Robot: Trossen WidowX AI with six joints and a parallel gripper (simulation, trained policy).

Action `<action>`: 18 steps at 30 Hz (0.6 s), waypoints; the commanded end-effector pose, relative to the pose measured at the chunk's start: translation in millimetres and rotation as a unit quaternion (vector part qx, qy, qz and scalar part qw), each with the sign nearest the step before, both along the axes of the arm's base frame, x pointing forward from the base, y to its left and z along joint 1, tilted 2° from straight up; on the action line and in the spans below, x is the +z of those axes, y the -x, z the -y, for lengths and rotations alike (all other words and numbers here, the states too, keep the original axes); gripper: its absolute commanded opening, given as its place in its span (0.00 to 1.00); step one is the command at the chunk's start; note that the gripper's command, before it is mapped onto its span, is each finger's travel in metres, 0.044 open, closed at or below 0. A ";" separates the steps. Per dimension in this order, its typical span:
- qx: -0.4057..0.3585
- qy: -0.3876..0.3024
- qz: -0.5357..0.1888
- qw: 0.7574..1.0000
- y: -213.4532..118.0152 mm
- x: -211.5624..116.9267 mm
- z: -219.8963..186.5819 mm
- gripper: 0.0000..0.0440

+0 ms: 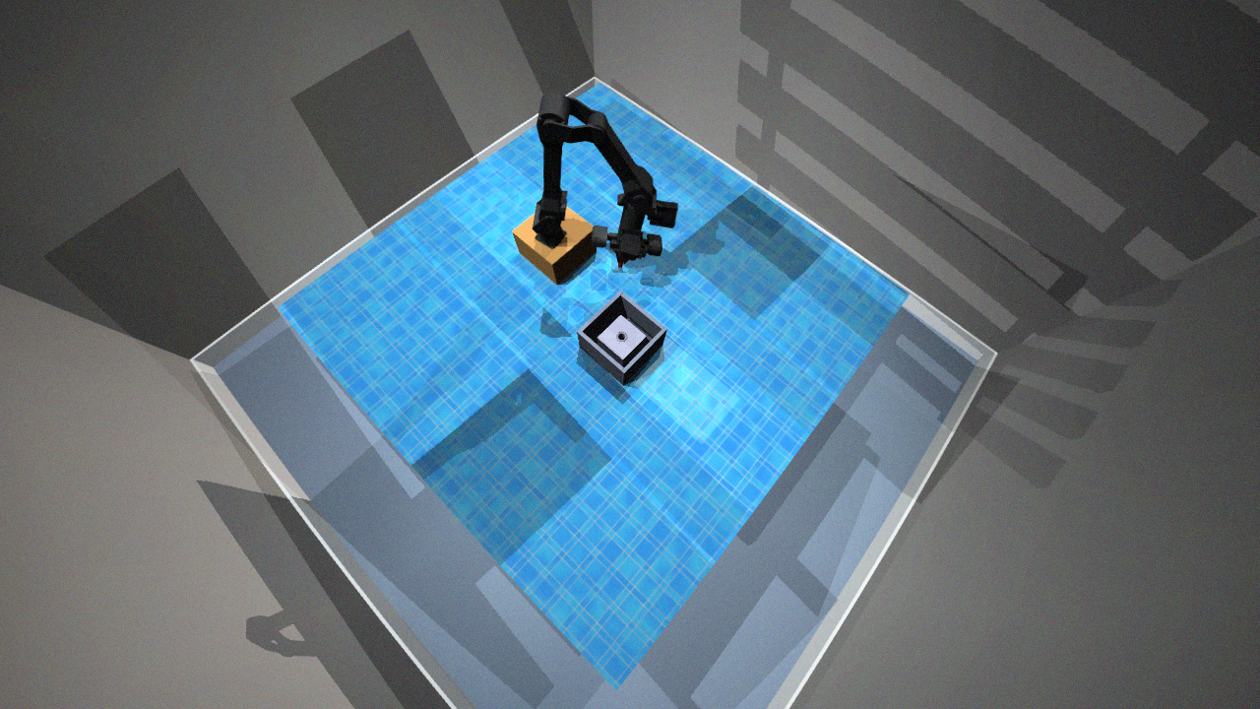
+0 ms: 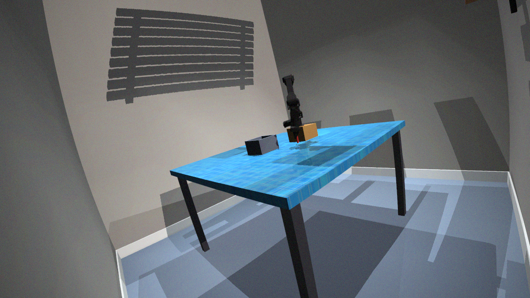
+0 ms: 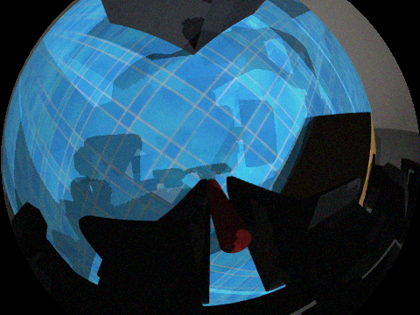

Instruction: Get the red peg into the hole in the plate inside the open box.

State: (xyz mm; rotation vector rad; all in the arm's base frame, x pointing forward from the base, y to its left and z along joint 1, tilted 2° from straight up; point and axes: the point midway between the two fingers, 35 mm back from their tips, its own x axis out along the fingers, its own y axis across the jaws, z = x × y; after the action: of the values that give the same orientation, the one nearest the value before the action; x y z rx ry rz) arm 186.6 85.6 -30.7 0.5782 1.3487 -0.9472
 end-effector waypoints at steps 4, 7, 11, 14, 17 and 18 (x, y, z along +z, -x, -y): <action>0.022 0.014 0.018 0.999 -7.9 17.8 7.7 0.00; 0.033 0.020 0.025 0.999 -12.6 27.3 11.3 0.00; 0.050 0.030 0.033 0.998 -20.0 40.9 16.8 0.00; 0.063 0.037 0.037 0.997 -26.3 51.6 21.2 0.00; 0.073 0.043 0.041 0.996 -33.1 62.2 25.7 0.00; 0.076 0.044 0.043 0.995 -35.4 65.6 27.3 0.00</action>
State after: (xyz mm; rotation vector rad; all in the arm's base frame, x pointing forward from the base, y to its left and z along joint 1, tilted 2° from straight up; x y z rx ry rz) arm 215.3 61.3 25.8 0.4503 1.2638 -0.8577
